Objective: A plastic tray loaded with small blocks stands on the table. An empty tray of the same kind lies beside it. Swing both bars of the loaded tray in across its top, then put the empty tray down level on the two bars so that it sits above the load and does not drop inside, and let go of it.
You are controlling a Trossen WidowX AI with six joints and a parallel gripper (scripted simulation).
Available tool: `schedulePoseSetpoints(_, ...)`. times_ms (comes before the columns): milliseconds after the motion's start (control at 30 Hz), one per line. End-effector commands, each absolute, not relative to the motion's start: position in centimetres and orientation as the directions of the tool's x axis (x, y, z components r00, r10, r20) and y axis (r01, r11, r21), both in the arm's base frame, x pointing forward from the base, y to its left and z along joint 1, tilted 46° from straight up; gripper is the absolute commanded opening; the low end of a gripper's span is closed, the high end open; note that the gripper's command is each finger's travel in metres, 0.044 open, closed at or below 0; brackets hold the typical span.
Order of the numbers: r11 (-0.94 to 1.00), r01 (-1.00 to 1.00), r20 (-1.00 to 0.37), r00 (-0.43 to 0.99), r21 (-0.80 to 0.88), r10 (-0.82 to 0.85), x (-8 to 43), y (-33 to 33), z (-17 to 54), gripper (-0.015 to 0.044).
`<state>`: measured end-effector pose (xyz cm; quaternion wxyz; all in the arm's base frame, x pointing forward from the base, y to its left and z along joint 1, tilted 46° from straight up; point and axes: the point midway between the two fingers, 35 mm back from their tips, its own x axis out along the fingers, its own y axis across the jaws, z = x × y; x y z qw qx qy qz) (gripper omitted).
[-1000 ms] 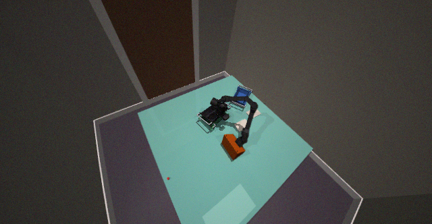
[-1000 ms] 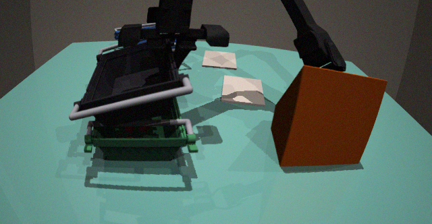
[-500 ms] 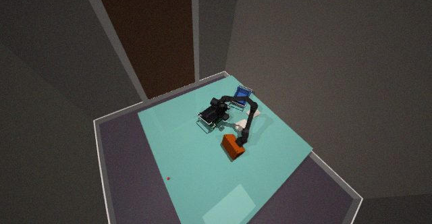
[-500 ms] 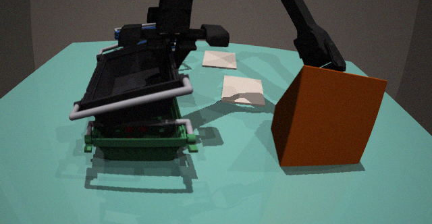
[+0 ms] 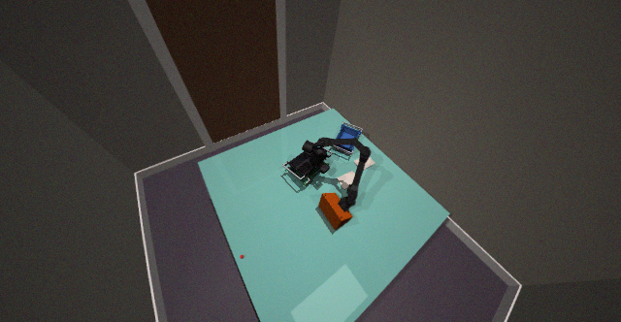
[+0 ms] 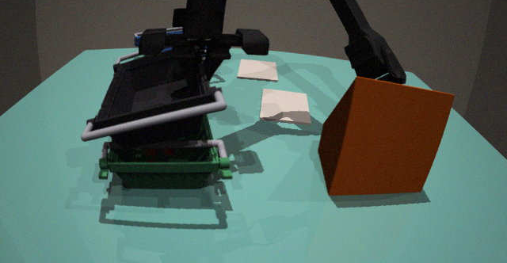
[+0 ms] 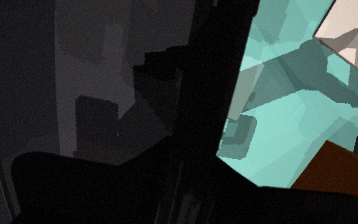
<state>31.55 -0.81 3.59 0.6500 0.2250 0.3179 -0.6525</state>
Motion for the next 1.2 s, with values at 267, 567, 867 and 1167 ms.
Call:
schedulePoseSetpoints(267,0.033,0.989,-0.706,-0.08,-0.146,-0.704,30.8,-1.8,2.8,0.0)
schedulePoseSetpoints(567,0.032,0.988,-0.705,-0.083,-0.149,-0.704,30.7,-1.9,2.7,0.0)
schedulePoseSetpoints(867,0.032,0.988,-0.705,-0.083,-0.149,-0.704,30.7,-1.9,2.7,0.0)
schedulePoseSetpoints(1167,0.032,0.988,-0.705,-0.083,-0.149,-0.704,30.7,-1.9,2.7,0.0)
